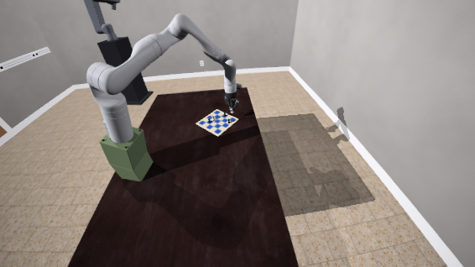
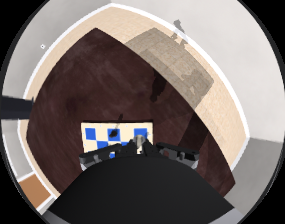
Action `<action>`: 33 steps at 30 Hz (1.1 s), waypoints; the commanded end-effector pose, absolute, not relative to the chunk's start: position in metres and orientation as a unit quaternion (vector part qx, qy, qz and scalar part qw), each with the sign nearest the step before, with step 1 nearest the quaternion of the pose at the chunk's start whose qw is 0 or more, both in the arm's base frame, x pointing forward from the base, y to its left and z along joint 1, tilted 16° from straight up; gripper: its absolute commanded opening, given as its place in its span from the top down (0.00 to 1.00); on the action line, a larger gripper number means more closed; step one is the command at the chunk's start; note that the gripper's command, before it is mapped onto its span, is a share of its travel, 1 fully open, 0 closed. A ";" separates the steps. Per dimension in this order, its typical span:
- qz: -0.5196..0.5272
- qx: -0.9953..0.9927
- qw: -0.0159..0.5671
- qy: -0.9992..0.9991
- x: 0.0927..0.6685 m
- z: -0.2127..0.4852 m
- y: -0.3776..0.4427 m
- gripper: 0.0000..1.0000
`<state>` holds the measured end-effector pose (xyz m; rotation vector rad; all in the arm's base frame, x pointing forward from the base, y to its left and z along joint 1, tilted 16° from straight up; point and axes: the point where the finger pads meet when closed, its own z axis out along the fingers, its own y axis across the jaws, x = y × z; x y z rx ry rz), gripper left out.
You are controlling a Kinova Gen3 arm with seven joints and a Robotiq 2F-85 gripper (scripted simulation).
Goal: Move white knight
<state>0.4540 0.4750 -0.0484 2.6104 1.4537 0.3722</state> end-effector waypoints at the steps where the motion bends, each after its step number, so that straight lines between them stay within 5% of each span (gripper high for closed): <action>1: 0.119 0.866 0.070 0.481 0.460 -0.066 0.469 1.00; 33: 0.119 0.866 0.070 0.481 0.470 -0.102 0.469 1.00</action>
